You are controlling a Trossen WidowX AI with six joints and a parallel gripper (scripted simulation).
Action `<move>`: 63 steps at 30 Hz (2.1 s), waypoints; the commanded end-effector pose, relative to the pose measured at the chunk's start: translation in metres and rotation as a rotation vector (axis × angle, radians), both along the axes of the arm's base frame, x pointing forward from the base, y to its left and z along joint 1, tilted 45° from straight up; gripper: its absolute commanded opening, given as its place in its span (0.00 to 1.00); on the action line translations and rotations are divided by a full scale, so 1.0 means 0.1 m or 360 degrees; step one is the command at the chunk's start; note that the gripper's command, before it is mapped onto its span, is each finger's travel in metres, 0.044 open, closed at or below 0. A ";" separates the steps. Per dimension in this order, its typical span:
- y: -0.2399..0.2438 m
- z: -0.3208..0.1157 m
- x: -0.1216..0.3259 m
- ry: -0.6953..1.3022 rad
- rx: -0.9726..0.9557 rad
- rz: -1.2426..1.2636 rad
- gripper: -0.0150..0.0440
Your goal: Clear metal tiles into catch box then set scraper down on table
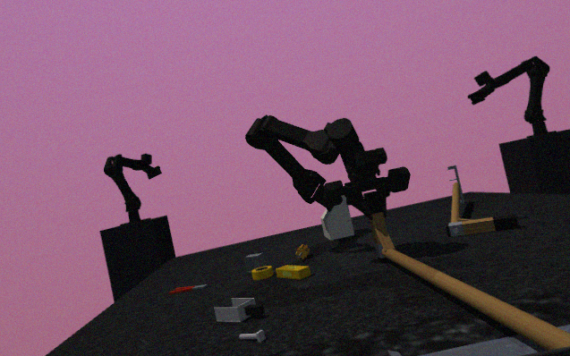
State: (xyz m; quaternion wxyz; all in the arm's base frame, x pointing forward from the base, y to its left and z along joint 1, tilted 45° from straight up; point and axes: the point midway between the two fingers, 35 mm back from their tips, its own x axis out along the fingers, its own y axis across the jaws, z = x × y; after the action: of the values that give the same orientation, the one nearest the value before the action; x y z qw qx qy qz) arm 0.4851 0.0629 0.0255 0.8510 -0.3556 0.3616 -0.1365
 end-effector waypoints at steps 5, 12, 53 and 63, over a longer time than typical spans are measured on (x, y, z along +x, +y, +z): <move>0.03 0.02 0.14 -0.0008 0.0003 0.0011 0.25; 0.04 0.03 0.24 -0.0009 0.0003 0.0011 0.25; 0.03 0.02 0.47 -0.0006 0.0000 0.0002 0.25; 0.04 0.03 0.43 -0.0009 0.0001 0.0006 0.25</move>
State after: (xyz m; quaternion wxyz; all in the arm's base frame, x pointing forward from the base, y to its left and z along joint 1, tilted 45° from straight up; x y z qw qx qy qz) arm 0.5309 0.0653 0.0268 0.8516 -0.3552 0.3602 -0.1370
